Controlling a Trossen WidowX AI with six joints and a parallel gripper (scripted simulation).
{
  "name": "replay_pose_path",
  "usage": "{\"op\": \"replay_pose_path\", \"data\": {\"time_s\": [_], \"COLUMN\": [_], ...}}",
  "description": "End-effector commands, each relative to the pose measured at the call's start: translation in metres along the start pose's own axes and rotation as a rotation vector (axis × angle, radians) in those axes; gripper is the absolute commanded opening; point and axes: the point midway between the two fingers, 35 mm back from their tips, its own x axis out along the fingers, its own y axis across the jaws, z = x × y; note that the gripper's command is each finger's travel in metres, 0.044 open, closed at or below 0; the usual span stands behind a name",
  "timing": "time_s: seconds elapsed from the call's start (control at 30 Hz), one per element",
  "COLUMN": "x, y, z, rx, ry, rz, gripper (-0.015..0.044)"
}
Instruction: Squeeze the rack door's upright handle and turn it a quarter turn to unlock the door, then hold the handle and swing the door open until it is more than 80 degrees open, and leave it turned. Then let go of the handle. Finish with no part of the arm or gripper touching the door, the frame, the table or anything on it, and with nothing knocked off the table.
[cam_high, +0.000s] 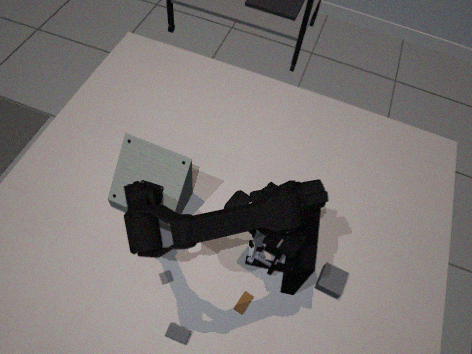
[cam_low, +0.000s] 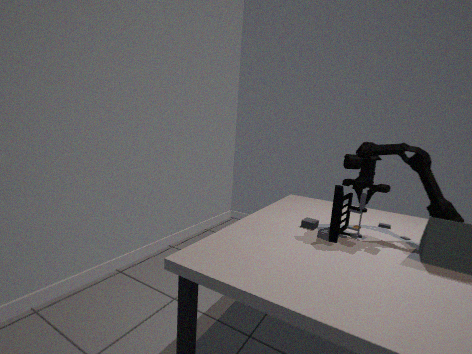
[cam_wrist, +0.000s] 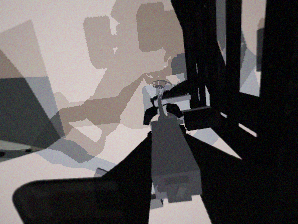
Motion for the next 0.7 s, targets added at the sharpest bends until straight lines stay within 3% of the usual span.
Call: {"op": "replay_pose_path", "data": {"time_s": [0.0, 0.67], "x": [0.000, 0.000], "y": [0.005, 0.042], "z": [0.003, 0.020], "rx": [0.094, 0.409], "ry": [-0.007, -0.009], "rz": [-0.007, -0.004], "gripper": [0.0013, 0.0013]}}
